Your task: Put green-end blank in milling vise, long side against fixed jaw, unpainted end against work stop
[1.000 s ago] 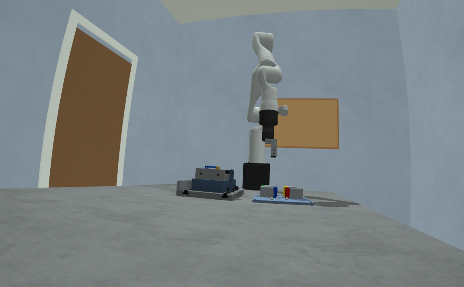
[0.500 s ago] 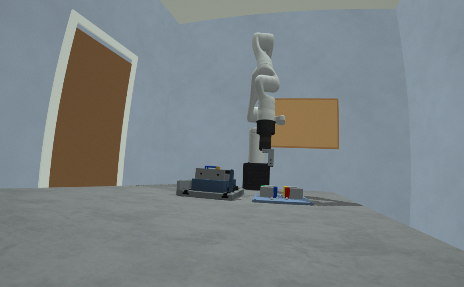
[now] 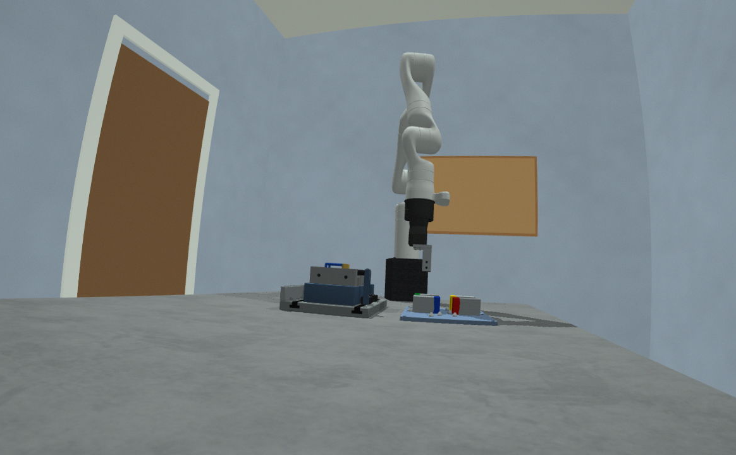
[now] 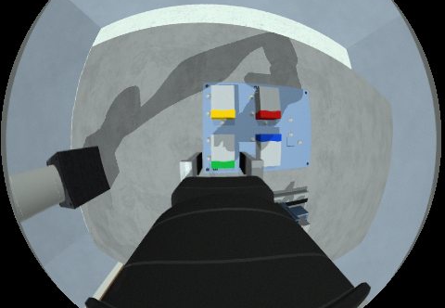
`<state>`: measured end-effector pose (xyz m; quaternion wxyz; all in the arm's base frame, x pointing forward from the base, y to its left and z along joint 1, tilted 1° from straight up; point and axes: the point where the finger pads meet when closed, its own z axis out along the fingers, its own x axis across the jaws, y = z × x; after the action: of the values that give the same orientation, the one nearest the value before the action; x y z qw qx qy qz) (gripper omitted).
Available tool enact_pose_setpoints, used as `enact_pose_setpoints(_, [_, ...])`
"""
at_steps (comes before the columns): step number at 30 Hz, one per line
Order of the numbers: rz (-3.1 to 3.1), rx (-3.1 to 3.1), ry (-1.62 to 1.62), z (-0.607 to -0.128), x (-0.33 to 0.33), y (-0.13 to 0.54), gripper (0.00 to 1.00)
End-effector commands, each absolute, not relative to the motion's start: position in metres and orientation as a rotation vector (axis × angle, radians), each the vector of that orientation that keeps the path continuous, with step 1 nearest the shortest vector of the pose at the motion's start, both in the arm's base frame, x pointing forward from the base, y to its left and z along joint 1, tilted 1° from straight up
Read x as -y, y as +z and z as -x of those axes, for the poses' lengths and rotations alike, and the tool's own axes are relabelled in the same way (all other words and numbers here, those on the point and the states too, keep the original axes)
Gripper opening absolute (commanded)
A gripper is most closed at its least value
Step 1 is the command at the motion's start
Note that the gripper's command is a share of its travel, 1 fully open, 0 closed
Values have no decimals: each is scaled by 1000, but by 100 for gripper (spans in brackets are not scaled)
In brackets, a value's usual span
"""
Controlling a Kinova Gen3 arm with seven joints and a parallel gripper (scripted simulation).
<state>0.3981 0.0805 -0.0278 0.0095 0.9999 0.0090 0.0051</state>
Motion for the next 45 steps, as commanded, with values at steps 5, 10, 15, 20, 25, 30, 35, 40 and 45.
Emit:
enact_pose_setpoints(5, [-3123, -28, 17, -399, -81, -25, 100])
enact_pose_setpoints(10, [-3122, -27, 13, -399, -82, -24, 100])
enact_pose_setpoints(15, [-3122, -27, 10, -399, -82, -23, 100])
enact_pose_setpoints(20, [-3122, -27, 10, -399, -82, -21, 100])
enact_pose_setpoints(25, [-3122, -27, 11, -400, -83, -19, 100])
enact_pose_setpoints(30, [-3122, -27, 11, -401, -83, -18, 100])
enact_pose_setpoints(35, [-3122, -27, 9, -401, -84, -17, 100])
enact_pose_setpoints(40, [-3122, -27, 10, -402, -84, -16, 100])
enact_pose_setpoints(45, [-3122, -27, 11, -402, -84, -15, 100])
